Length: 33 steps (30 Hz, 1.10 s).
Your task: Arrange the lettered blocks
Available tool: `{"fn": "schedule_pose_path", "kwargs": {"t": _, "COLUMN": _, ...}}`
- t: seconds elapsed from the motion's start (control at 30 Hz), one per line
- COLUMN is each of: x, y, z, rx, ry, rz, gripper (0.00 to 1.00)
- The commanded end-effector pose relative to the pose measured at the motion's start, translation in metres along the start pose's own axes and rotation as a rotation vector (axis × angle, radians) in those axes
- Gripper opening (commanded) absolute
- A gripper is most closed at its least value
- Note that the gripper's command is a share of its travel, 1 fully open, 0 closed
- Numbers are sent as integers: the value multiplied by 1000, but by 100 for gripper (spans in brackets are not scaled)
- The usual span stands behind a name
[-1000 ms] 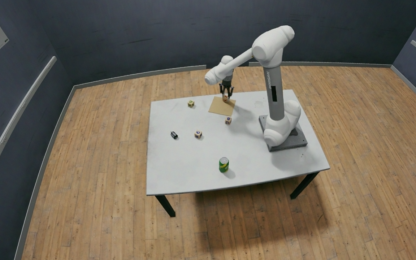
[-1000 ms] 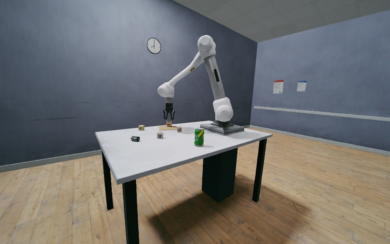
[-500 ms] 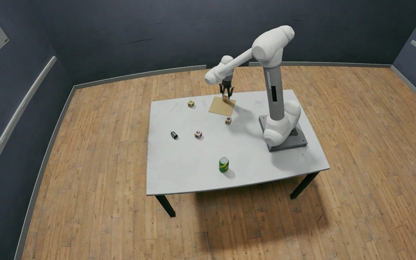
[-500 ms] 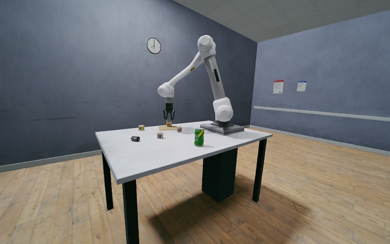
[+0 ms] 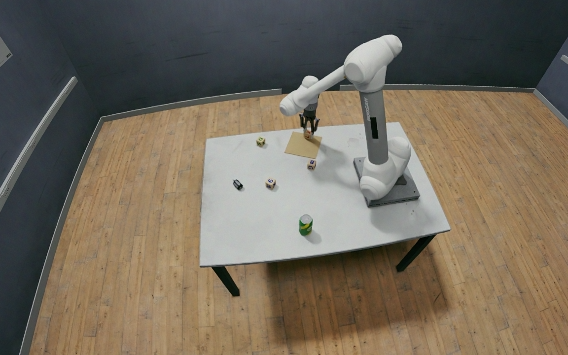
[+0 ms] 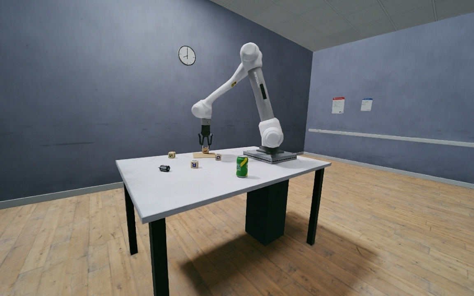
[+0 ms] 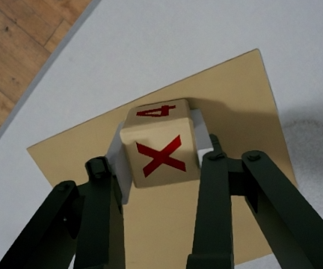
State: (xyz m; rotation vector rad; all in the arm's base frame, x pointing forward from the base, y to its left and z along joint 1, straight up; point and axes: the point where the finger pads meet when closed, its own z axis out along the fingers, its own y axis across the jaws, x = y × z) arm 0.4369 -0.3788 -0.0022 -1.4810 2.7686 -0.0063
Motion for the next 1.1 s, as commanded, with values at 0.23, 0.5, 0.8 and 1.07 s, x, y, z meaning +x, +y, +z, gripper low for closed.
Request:
{"fn": "schedule_pose_path", "kwargs": {"t": 0.23, "x": -2, "y": 6, "z": 2, "rx": 1, "ry": -2, "rz": 3, "gripper": 33}}
{"fn": "schedule_pose_path", "kwargs": {"t": 0.5, "x": -2, "y": 6, "z": 2, "rx": 1, "ry": -2, "rz": 3, "gripper": 33}}
{"fn": "schedule_pose_path", "kwargs": {"t": 0.8, "x": -2, "y": 6, "z": 2, "rx": 0, "ry": -2, "rz": 3, "gripper": 33}}
{"fn": "schedule_pose_path", "kwargs": {"t": 1.07, "x": -3, "y": 5, "z": 2, "rx": 0, "ry": -2, "rz": 4, "gripper": 33}}
